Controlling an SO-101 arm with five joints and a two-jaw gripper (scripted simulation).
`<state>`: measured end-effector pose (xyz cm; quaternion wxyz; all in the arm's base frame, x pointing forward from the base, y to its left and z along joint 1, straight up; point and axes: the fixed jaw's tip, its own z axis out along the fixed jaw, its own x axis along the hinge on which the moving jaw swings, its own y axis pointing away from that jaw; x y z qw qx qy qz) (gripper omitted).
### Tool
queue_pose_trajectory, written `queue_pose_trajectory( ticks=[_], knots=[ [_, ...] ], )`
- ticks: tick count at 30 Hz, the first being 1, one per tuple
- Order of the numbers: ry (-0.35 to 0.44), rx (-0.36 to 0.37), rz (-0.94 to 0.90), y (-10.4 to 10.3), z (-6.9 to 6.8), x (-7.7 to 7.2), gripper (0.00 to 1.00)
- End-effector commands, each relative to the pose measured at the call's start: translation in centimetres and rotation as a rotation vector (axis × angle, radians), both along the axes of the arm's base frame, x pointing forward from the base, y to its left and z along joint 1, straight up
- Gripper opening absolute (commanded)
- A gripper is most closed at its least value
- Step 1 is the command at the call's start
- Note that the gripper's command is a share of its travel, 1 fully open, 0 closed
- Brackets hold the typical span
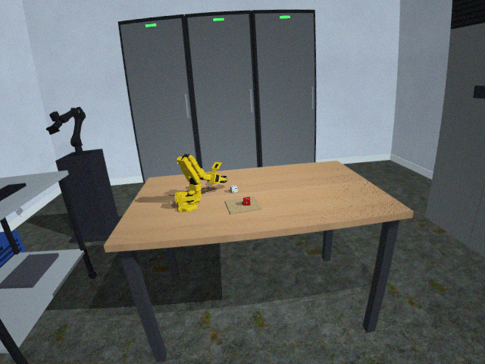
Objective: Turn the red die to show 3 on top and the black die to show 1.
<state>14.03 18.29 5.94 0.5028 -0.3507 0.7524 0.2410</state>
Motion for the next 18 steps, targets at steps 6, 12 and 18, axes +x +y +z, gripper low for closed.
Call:
queue_pose_trajectory(
  ticks=[6,12,18],
  knots=[
    [-0.022,0.014,-0.005,0.0,0.33,0.25,0.0],
    [-0.022,0.014,-0.005,0.01,-0.07,0.25,0.0],
    [-0.022,0.014,-0.005,0.0,-0.2,0.25,0.0]
  ],
)
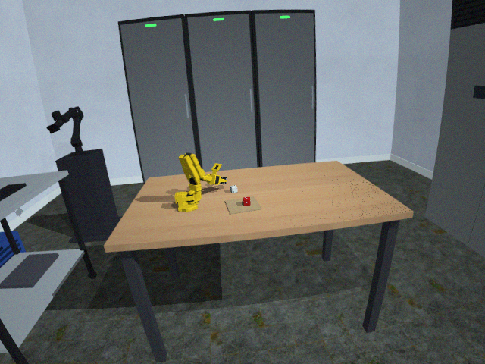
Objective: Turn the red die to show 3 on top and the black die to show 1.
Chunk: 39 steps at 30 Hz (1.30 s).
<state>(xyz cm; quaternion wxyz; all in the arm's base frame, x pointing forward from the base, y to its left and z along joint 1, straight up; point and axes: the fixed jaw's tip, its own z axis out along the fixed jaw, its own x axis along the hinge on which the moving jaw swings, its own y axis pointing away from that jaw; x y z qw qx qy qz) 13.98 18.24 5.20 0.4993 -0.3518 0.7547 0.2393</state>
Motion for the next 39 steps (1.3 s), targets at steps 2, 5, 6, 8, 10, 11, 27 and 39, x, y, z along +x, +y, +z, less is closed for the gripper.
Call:
queue_pose_trajectory(
  ticks=[2,5,6,8,10,11,27,39],
  knots=[
    [-0.028,0.021,-0.005,0.1,0.5,0.3,0.0],
    [-0.028,0.021,-0.005,0.1,0.5,0.3,0.0],
    [-0.028,0.021,-0.005,0.1,0.4,0.3,0.0],
    [-0.028,0.021,-0.005,0.1,0.3,0.3,0.0],
    [-0.028,0.021,-0.005,0.1,0.1,0.3,0.0],
    [-0.028,0.021,-0.005,0.1,0.1,0.3,0.0],
    [-0.028,0.021,-0.005,0.1,-0.5,0.3,0.0],
    [-0.028,0.021,-0.005,0.1,-0.7,0.3,0.0]
  ],
)
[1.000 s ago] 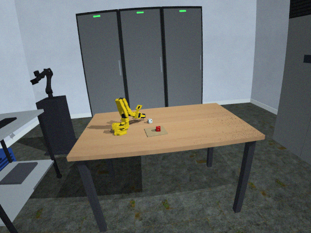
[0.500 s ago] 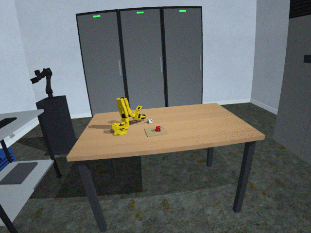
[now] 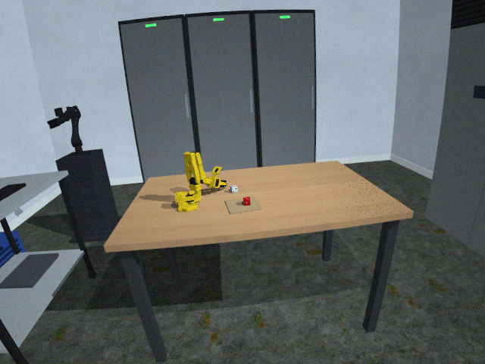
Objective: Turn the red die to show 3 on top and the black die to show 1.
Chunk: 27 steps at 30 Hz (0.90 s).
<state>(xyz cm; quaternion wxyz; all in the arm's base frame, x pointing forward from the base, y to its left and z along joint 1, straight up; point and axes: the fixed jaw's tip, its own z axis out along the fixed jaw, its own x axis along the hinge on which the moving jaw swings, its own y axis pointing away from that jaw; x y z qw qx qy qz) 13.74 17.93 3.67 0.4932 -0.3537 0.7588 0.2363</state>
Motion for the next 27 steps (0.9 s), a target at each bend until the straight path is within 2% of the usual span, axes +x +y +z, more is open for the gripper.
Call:
queue_pose_trajectory(
  ticks=[1,27],
  knots=[
    [-0.038,0.034,-0.005,0.4,0.7,0.5,0.0],
    [-0.038,0.034,-0.005,0.4,-0.3,0.5,0.0]
  ],
)
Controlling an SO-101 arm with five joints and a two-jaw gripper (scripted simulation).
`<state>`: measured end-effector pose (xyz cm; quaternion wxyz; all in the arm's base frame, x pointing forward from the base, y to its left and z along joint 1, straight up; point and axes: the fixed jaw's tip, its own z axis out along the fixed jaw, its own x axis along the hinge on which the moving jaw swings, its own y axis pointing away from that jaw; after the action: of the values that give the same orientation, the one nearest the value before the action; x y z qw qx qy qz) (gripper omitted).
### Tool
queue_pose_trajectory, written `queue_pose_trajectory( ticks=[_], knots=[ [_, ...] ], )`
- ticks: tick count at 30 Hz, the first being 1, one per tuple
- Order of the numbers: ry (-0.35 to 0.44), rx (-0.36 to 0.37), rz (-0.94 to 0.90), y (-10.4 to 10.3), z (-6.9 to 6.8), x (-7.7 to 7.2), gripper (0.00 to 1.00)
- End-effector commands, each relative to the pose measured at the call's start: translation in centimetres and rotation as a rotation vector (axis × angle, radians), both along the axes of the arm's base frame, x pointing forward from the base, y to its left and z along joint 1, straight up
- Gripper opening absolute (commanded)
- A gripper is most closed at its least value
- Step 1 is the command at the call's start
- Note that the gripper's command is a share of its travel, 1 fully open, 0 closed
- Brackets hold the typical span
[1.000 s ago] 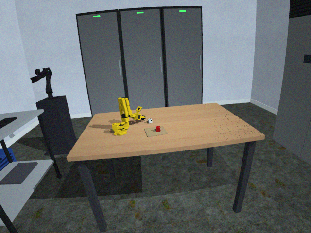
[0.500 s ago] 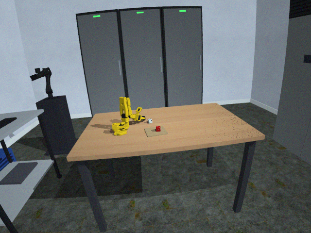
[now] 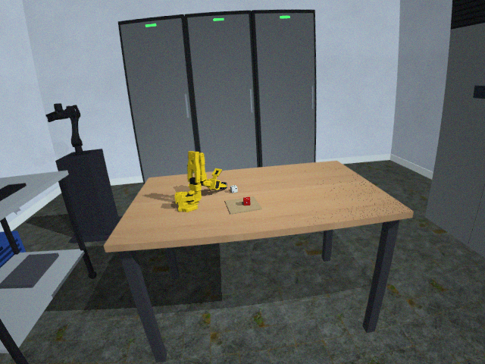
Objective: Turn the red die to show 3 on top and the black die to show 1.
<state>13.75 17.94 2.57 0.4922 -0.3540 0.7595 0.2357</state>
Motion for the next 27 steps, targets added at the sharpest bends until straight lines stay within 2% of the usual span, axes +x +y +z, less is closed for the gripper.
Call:
queue_pose_trajectory(
  ticks=[1,27],
  knots=[
    [-0.04,0.036,-0.005,0.36,0.75,0.54,0.0],
    [-0.04,0.036,-0.005,0.36,0.06,0.54,0.0]
  ],
)
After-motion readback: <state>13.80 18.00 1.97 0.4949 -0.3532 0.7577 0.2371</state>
